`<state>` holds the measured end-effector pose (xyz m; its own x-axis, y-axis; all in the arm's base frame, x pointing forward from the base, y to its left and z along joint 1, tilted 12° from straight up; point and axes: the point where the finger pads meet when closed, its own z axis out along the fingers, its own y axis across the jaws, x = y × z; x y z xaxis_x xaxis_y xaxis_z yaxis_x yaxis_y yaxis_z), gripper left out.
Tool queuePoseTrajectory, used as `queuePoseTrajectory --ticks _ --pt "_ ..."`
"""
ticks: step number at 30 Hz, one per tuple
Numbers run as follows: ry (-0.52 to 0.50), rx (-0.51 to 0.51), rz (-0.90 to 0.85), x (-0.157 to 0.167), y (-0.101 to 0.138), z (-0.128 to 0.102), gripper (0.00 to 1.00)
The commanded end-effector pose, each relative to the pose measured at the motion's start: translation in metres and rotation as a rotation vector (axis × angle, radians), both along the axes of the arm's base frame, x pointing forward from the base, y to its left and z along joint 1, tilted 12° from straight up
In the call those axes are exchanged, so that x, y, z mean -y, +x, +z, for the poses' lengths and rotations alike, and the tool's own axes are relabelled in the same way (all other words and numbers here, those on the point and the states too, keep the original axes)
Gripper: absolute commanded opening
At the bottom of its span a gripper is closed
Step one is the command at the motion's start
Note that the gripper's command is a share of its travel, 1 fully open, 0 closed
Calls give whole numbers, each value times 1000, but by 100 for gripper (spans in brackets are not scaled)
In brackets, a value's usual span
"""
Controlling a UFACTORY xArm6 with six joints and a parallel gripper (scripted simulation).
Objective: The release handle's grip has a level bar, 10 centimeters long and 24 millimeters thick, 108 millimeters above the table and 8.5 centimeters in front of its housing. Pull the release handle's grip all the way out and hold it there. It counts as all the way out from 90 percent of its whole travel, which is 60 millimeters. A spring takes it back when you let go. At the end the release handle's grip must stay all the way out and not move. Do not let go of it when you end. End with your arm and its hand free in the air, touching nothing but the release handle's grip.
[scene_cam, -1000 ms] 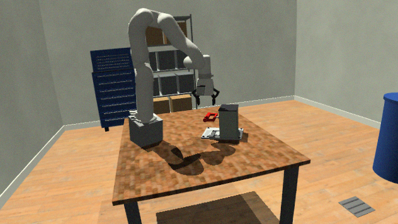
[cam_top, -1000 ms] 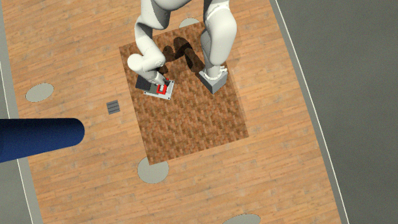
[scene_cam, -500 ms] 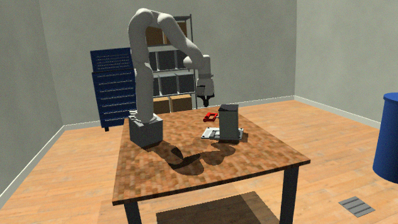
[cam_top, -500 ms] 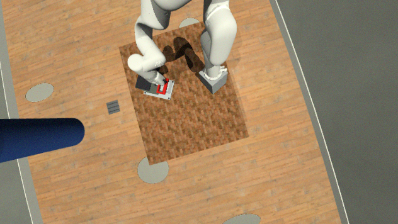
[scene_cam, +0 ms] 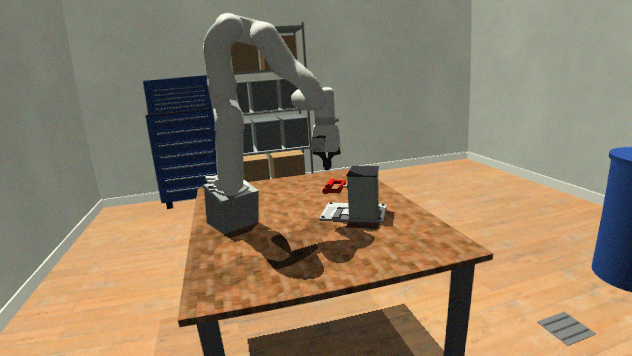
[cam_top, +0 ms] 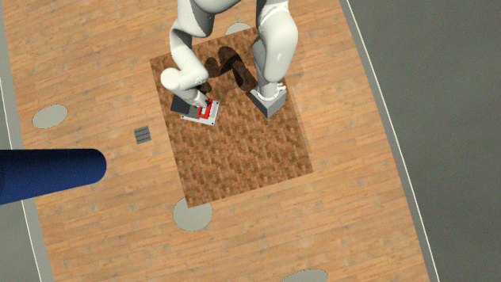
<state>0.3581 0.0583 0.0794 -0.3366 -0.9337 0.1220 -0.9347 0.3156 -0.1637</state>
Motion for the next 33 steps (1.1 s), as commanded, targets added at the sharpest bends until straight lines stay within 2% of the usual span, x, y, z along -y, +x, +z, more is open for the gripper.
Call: queuePoseTrajectory --ticks 1,17,18,33 --pt "1 3 0 0 1 1 0" --pt "1 3 0 0 1 1 0" --pt "1 3 0 0 1 1 52" --pt "1 3 0 0 1 1 52"
